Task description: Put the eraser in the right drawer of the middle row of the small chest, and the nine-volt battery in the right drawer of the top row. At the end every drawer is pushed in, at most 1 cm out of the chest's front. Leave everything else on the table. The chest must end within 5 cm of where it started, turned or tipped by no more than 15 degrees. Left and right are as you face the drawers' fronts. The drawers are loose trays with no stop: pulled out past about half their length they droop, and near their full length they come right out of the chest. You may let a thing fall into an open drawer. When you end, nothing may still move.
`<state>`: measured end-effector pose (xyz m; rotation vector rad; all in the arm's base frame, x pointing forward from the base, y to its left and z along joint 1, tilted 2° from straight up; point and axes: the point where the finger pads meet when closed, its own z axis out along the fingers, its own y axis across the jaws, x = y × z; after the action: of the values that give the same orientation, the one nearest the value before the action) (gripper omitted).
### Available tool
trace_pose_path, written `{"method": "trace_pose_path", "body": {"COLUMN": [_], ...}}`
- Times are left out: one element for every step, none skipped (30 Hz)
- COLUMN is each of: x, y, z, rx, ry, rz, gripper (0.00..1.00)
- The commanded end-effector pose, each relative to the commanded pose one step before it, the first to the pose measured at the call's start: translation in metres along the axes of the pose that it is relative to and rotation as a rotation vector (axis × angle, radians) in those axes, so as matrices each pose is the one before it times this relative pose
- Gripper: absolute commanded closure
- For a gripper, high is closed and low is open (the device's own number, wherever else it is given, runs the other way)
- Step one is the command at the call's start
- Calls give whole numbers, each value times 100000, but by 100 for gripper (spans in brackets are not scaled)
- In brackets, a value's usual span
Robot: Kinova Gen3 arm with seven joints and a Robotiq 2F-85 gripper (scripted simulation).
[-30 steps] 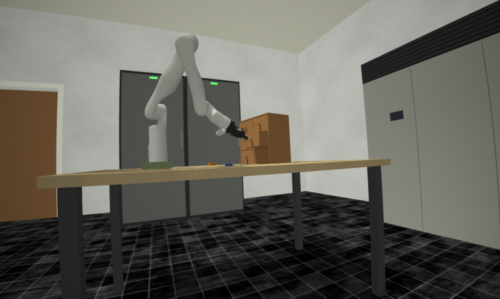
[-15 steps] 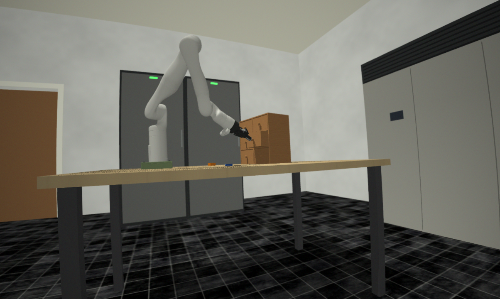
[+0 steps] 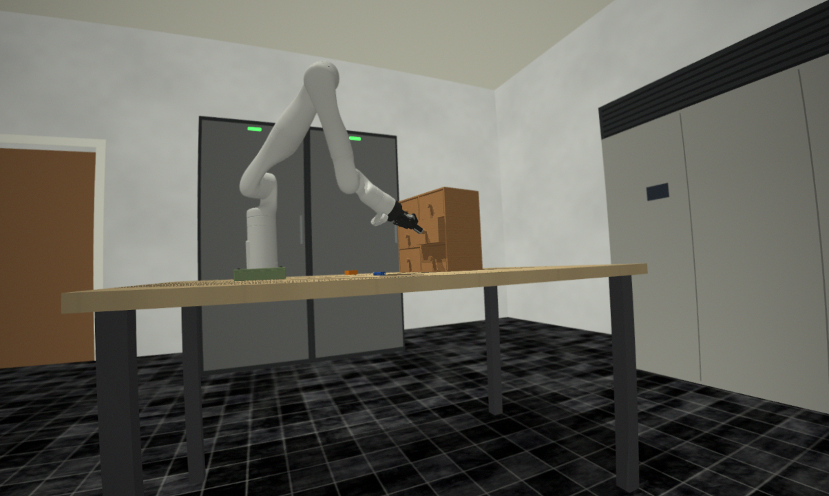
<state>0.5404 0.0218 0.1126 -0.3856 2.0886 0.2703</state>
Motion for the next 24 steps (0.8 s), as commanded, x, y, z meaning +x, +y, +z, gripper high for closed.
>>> {"method": "trace_pose_path", "body": {"x": [-279, -75, -74, -71, -68, -66, -64, -60, -58, -56, -53, -50, -47, -44, -42, -39, 0, 0, -37, -34, -31, -28, -26, -23], "y": [238, 0, 0, 0, 0, 0, 1, 0, 0, 0, 0, 0, 0, 0, 0, 0, 0, 0, 0, 0, 0, 0, 0, 0], "z": [265, 131, 127, 123, 118, 114, 110, 105, 101, 96, 92, 87, 82, 77, 72, 68, 0, 0, 63, 58, 54, 49, 45, 40], "rx": [-388, 0, 0, 0, 0, 0, 0, 0, 0, 0, 0, 0, 0, 0, 0, 0, 0, 0, 0, 0, 0, 0, 0, 0], "ry": [-324, 0, 0, 0, 0, 0, -1, 1, 0, 0, 0, 0, 0, 0, 0, 0, 0, 0, 0, 0, 0, 0, 0, 0], "rz": [-463, 0, 0, 0, 0, 0, 0, 0, 0, 0, 0, 0, 0, 0, 0, 0, 0, 0, 0, 0, 0, 0, 0, 0], "gripper": [100, 100, 100, 100, 100, 100, 100, 100, 100, 100, 100, 100, 100, 100, 100, 100, 100, 100, 100, 100, 100, 100, 100, 100]}}
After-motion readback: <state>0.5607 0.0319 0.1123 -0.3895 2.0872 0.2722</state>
